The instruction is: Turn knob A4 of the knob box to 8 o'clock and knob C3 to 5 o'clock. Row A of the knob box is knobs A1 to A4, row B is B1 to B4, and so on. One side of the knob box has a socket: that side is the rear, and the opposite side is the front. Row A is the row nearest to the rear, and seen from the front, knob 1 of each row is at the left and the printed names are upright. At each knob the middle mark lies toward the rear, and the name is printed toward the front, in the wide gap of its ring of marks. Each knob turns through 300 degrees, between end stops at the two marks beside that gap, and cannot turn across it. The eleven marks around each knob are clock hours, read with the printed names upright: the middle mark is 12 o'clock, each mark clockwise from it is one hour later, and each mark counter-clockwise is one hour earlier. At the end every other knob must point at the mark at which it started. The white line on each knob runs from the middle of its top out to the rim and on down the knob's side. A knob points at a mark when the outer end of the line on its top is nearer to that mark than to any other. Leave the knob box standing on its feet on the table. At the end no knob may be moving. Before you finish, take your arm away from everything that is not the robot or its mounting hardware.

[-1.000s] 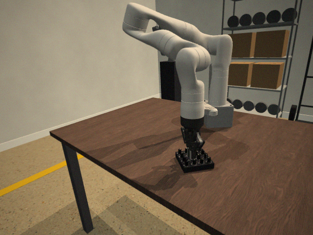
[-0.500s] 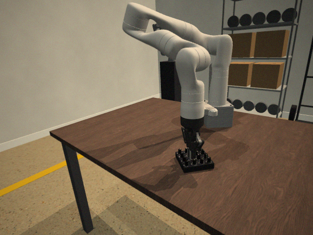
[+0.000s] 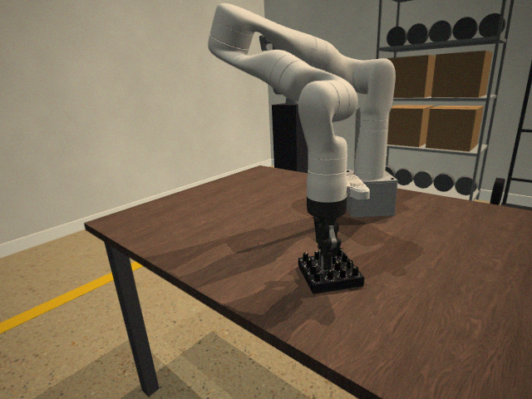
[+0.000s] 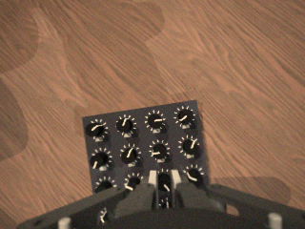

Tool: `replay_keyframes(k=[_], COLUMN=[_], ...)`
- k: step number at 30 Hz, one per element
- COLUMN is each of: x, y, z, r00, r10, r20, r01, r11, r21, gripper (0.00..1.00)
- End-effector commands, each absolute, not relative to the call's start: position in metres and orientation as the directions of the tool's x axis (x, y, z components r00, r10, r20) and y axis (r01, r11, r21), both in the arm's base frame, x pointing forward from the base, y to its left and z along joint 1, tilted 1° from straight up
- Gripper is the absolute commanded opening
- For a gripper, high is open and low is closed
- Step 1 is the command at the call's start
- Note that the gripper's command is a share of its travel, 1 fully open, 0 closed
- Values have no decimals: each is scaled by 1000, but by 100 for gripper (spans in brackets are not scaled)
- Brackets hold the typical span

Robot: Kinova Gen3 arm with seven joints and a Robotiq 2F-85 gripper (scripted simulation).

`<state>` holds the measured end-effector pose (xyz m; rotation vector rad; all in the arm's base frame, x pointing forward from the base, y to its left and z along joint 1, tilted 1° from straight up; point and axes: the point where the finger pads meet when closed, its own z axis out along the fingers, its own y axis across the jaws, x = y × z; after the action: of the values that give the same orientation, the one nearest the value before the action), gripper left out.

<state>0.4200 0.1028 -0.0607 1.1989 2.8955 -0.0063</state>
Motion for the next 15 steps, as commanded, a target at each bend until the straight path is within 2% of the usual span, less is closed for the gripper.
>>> replay_keyframes(k=[1, 15], x=[420, 420], y=[103, 103], z=[-60, -60], r00=[-696, -687], r10=[718, 726], r20=[-10, -10], r01=[718, 726], r11=[696, 687], r21=[0, 1], gripper=[8, 8])
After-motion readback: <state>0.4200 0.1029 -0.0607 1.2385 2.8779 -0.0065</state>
